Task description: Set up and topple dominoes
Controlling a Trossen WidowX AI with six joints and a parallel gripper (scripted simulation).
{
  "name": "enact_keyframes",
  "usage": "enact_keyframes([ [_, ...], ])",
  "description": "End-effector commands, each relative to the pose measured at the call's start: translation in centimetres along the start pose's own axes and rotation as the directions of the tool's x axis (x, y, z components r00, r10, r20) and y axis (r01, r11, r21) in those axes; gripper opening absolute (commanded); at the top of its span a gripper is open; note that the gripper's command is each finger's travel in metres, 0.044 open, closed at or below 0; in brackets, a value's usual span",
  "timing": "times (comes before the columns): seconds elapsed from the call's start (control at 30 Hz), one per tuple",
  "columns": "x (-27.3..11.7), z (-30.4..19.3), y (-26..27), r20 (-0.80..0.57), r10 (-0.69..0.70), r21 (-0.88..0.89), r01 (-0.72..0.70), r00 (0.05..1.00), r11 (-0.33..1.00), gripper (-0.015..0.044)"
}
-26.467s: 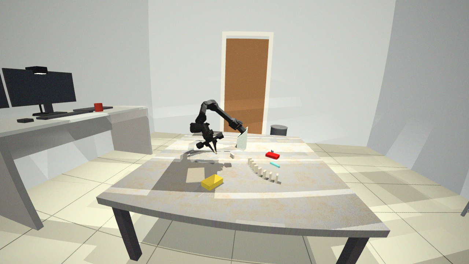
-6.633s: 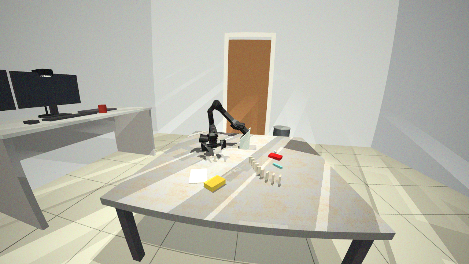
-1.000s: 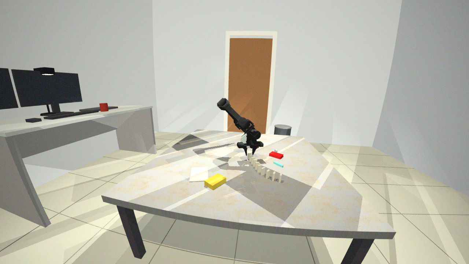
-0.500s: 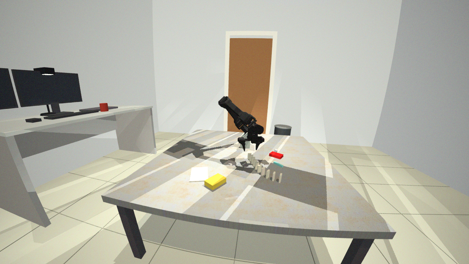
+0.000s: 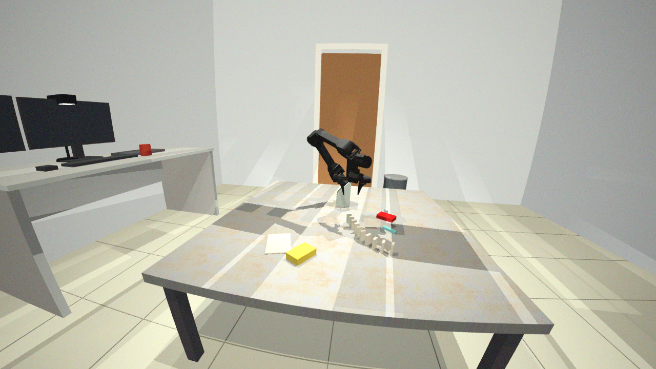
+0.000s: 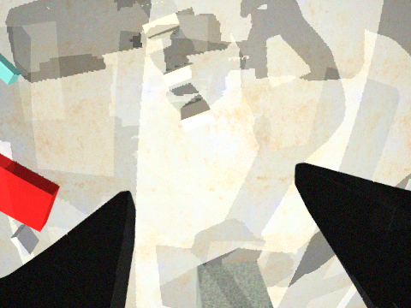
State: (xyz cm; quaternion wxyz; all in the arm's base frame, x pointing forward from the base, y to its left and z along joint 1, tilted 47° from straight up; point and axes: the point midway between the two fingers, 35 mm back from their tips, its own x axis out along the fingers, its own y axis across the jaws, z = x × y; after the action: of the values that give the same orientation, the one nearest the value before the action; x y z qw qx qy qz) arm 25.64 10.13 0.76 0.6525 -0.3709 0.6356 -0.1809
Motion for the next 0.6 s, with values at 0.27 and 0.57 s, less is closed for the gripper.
enact_keyframes([
  [0.27, 4.9, -3.2, -0.9, -0.007, -0.007, 0.927, 0.009, 1.000, 0.374, 0.0046],
  [0.57, 5.5, -3.7, -1.0, -0.007, -0.008, 0.974, 0.009, 1.000, 0.228, 0.0000],
])
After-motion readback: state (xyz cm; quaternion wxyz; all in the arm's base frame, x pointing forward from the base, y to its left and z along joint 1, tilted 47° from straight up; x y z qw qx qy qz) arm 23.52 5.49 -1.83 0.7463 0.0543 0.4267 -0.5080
